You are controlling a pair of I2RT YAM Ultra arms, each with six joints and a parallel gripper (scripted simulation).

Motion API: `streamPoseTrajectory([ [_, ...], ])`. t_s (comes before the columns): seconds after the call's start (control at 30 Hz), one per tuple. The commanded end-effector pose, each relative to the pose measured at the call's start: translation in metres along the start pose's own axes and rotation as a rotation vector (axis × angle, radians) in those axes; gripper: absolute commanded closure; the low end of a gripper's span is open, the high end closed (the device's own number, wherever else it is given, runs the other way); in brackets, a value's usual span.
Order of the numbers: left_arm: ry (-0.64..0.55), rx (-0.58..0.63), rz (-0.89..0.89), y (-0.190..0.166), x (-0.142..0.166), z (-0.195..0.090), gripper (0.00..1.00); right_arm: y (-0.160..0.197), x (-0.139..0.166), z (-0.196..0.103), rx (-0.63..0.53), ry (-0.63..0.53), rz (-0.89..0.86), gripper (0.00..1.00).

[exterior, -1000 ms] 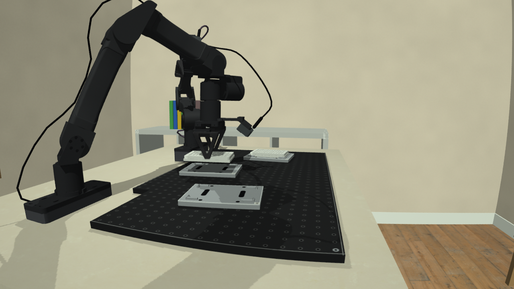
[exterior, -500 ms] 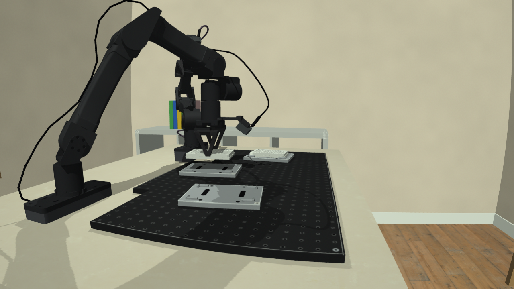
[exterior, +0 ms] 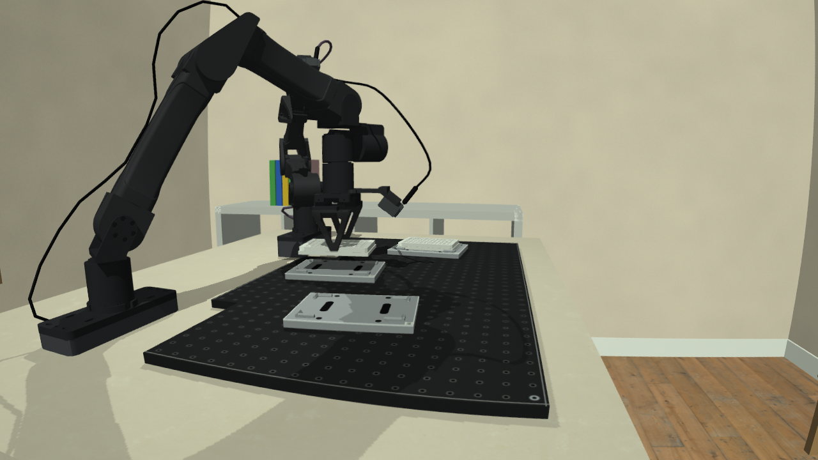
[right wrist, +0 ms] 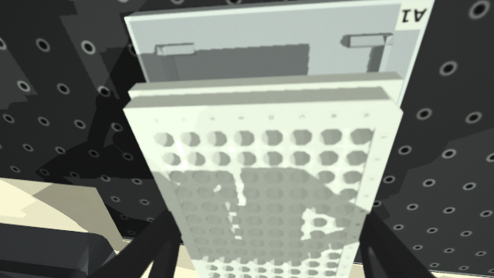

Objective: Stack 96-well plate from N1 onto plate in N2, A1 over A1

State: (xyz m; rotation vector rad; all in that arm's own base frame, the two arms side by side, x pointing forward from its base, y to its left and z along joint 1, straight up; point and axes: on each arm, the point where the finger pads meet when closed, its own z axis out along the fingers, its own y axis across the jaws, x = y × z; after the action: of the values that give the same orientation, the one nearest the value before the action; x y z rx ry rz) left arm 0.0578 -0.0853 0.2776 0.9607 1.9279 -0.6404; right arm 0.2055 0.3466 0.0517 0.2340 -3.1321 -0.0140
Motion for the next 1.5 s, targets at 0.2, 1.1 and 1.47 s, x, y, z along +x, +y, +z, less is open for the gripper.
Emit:
streamPoseTrajectory([
  [0.2, -0.023, 0.002, 0.0, 0.0, -0.006, -0.005, 0.0, -0.003, 0.002, 0.011, 0.018, -0.018, 0.021, 0.22],
  [1.1, -0.023, 0.002, 0.0, 0.0, -0.006, -0.005, 0.0, 0.001, 0.002, 0.031, 0.005, -0.018, -0.009, 0.22],
  [1.47, -0.023, 0.002, 0.0, 0.0, -0.006, -0.005, 0.0, -0.004, 0.003, 0.044, 0.024, -0.003, -0.003, 0.22],
])
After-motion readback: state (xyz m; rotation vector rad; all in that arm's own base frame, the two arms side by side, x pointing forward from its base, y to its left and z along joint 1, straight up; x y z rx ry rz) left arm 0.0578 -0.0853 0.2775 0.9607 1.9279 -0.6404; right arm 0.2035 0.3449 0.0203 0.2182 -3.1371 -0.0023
